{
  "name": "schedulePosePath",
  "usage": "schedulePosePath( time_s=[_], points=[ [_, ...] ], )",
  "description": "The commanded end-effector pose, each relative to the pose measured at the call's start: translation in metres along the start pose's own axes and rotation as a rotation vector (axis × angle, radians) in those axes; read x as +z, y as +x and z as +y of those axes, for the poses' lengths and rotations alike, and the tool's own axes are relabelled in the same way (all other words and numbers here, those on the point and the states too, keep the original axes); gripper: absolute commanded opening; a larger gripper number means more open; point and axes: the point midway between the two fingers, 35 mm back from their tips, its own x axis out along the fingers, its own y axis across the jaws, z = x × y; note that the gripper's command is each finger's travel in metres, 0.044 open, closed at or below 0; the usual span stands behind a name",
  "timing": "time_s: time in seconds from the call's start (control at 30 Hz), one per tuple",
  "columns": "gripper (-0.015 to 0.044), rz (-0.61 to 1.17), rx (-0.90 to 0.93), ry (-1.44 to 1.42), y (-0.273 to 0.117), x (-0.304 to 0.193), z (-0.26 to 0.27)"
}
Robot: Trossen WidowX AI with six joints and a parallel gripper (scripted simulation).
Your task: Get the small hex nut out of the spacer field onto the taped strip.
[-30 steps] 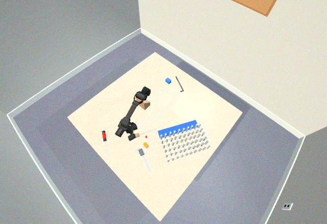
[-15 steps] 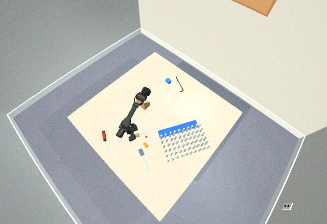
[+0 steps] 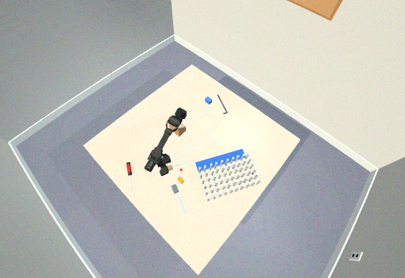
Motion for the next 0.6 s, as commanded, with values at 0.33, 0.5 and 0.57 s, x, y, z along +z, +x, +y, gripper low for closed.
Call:
schedulePosePath(
  time_s=[0.33, 0.5, 0.57],
  points=[
    [0.0, 0.02, -0.026, 0.041, -0.033, 0.002, -0.02],
    [0.0, 0.018, -0.021, 0.033, -0.059, 0.008, -0.029],
    [0.0, 0.017, -0.019, 0.03, -0.069, 0.01, -0.033]
  ],
)
